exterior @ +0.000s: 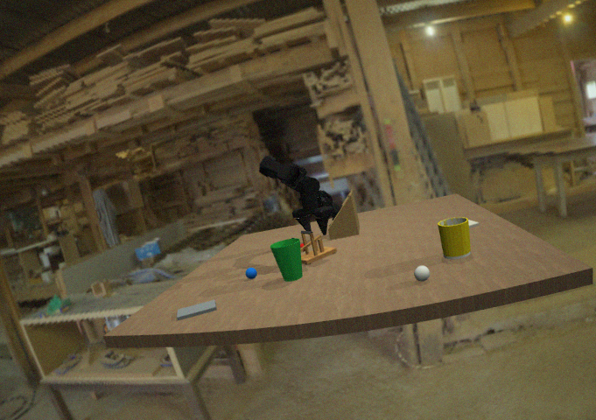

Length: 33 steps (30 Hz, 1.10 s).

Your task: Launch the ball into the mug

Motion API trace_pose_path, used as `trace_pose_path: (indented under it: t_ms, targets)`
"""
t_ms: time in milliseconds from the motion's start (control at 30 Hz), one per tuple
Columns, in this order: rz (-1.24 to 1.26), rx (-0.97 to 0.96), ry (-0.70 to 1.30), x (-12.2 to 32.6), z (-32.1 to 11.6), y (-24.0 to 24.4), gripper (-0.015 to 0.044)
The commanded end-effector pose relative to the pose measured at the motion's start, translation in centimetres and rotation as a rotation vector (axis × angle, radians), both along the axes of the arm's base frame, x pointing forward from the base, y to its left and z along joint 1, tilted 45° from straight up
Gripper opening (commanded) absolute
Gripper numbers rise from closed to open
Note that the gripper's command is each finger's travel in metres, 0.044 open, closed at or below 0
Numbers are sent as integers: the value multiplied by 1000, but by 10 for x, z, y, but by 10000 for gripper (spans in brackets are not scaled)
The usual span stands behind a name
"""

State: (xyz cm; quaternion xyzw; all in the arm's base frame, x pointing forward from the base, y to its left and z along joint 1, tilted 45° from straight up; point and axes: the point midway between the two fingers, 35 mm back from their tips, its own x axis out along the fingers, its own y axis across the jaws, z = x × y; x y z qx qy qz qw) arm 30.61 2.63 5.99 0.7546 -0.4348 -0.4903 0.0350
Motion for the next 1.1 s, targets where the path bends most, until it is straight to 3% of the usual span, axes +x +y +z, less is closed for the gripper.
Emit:
trace_pose_path:
  t_ms: [0,1000,1067]
  targets:
    - [3,-7,8,-1,-7,-7,440]
    - [2,-11,8,3,-36,-38,440]
    - [-3,-5,1,5,-33,-35,387]
